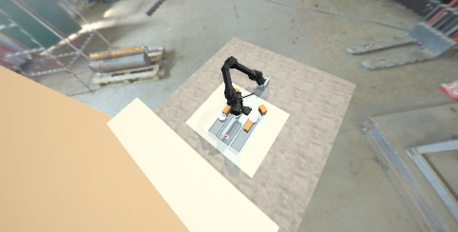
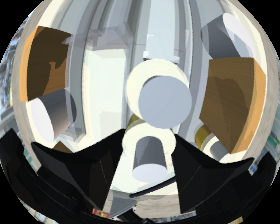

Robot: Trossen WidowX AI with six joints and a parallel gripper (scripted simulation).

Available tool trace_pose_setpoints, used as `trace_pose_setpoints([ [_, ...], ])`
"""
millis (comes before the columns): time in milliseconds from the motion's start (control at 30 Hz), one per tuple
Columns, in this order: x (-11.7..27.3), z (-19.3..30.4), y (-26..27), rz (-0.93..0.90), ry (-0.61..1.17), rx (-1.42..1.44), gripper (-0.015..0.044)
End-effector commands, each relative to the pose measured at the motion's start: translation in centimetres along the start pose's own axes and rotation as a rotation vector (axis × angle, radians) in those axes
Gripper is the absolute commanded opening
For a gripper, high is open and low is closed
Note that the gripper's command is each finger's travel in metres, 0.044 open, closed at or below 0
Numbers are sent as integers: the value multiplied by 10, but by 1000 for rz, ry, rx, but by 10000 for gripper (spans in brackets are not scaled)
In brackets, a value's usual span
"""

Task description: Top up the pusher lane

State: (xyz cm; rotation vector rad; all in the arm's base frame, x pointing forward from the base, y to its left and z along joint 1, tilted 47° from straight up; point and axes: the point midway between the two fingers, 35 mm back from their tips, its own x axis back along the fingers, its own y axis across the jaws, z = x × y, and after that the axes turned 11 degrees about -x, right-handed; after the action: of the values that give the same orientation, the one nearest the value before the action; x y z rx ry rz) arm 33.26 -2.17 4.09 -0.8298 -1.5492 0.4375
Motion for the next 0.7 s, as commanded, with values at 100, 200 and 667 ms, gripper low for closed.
trace_pose_setpoints([
  [100,-1,-2,-1,6,-12,-4,0],
  [200,-1,-1,-1,6,-12,-4,0],
  [667,-1,1,-2,6,-12,-4,0],
])
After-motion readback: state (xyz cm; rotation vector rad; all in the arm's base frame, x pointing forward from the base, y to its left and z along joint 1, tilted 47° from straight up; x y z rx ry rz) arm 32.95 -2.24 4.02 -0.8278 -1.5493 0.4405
